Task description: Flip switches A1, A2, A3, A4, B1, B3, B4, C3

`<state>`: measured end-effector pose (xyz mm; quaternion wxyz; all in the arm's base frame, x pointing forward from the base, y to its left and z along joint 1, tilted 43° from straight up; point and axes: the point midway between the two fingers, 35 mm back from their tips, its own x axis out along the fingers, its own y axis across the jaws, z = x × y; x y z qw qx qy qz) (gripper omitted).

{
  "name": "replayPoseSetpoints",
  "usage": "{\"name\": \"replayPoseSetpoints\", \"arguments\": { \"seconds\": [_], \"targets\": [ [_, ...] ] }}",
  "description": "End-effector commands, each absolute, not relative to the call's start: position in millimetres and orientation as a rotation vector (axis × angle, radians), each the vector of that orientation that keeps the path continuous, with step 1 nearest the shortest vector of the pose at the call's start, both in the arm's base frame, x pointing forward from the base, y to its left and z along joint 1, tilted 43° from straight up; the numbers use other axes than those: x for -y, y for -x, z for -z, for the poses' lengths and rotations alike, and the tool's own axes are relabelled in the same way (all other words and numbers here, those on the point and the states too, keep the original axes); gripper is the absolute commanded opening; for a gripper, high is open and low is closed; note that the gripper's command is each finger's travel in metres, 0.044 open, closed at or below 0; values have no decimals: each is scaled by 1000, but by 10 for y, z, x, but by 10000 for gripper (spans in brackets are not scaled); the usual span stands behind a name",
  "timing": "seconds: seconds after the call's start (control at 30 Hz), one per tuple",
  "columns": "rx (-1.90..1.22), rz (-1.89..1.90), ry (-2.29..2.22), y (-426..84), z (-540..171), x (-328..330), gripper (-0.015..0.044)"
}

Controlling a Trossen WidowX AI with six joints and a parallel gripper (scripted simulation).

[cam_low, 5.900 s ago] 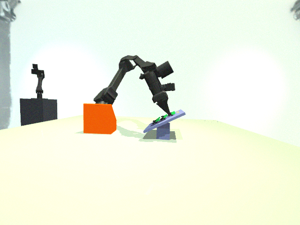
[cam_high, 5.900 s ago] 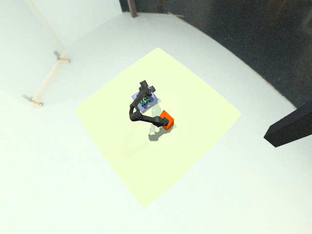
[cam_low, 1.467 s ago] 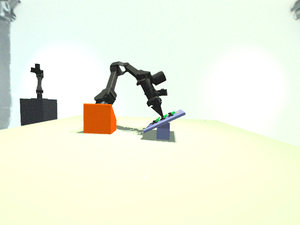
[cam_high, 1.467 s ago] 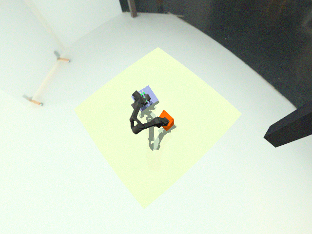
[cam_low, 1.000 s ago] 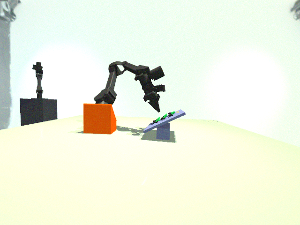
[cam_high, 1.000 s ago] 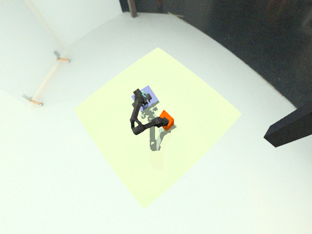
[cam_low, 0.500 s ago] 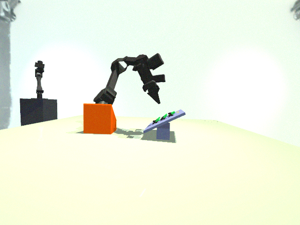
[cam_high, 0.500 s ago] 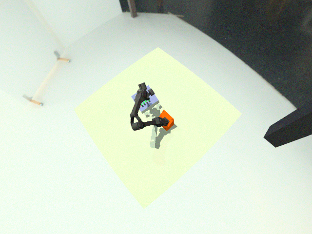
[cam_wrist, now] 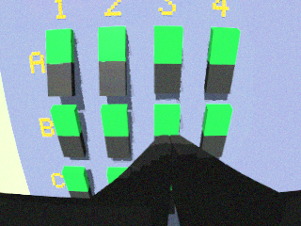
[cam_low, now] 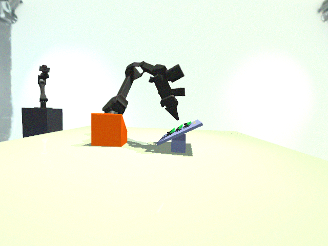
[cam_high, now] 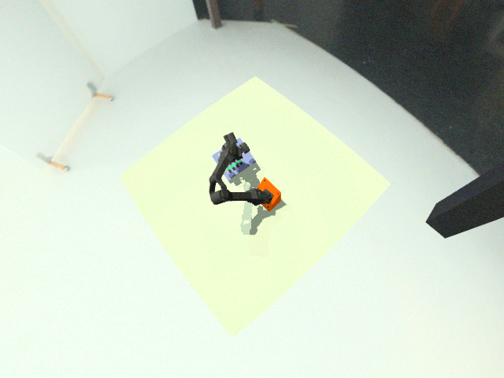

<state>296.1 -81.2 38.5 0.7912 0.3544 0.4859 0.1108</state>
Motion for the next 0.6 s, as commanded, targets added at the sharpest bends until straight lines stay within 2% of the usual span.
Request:
{"name": "replayPoseSetpoints", "arguments": {
  "seconds": [0.0, 0.57],
  "targets": [
    [-1053, -237, -766, -3005, -303, 757, 0],
    [-1052, -238, -767, -3086, -199, 679, 0]
  ]
}}
